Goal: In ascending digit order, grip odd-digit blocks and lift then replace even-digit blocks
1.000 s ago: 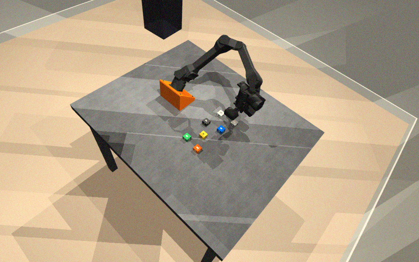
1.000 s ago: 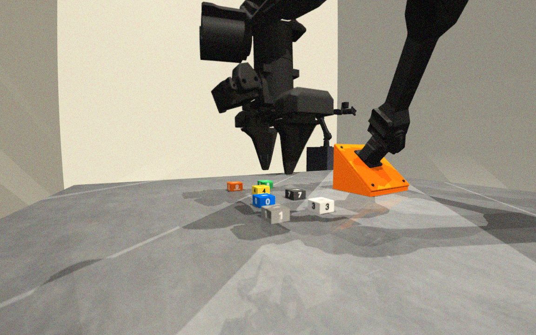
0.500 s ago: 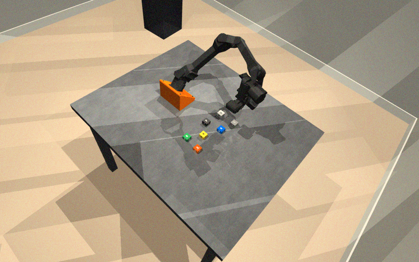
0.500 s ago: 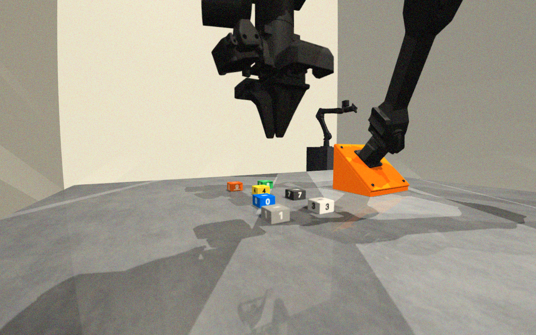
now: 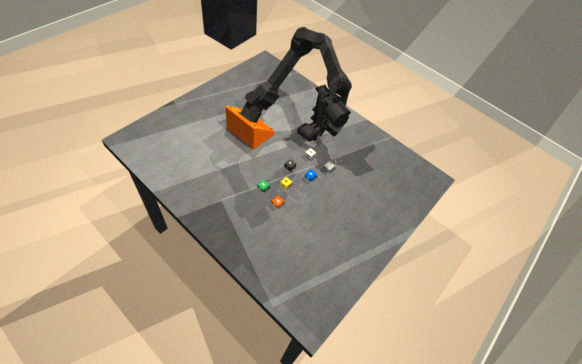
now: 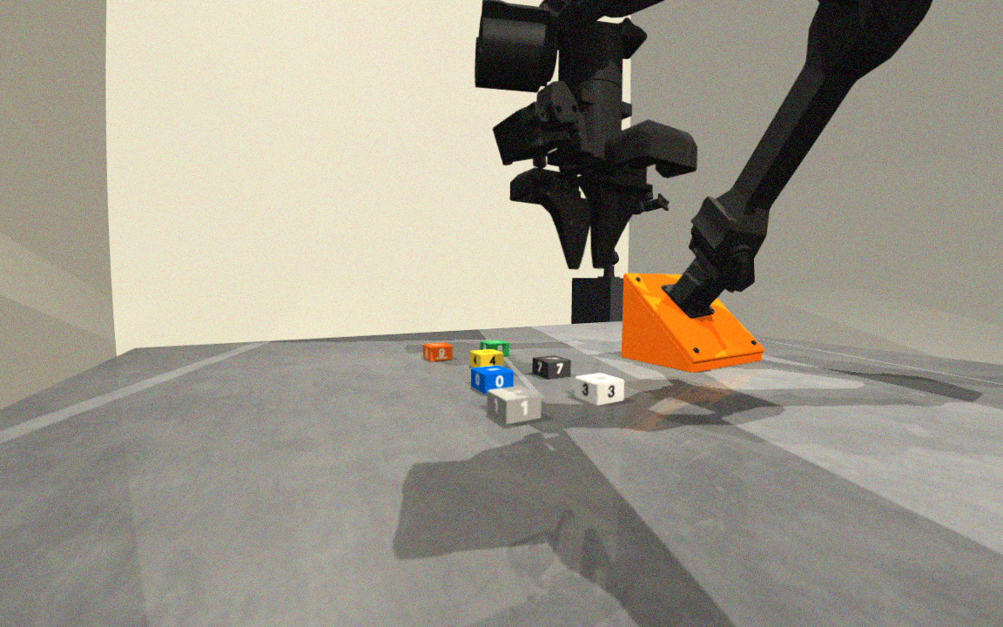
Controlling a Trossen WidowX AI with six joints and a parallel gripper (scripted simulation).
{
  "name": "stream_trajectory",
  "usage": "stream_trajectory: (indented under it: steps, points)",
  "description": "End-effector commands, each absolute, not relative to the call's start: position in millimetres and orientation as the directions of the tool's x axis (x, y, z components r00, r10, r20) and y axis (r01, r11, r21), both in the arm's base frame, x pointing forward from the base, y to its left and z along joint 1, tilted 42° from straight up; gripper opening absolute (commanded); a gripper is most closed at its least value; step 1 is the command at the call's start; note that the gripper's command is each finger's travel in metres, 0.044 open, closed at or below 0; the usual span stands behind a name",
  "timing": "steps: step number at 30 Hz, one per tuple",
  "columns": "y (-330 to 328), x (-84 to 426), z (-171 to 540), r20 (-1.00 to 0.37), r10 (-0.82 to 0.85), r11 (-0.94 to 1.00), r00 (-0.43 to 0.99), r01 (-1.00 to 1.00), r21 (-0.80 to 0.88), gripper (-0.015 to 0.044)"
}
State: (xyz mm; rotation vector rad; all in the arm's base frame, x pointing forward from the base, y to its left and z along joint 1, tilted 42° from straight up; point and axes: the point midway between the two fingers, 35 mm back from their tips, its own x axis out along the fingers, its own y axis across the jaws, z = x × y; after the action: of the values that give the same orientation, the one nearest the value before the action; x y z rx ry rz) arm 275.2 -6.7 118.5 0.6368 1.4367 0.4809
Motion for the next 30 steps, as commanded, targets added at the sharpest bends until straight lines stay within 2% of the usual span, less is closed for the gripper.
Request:
stream_trajectory:
  steps: [1, 4, 8, 30]
  points:
    - [17, 276, 92, -0.750, 0.656, 0.747, 0.080, 0.074, 0.661, 0.0225]
    - [43, 276, 65, -0.747, 0.660, 0.743, 0.080, 0.073, 0.665, 0.0304]
    - [45, 276, 63, -0.746, 0.661, 0.743, 0.080, 0.073, 0.665, 0.0400]
    - [66, 278, 39, -0.746, 0.661, 0.742, 0.080, 0.072, 0.666, 0.0400]
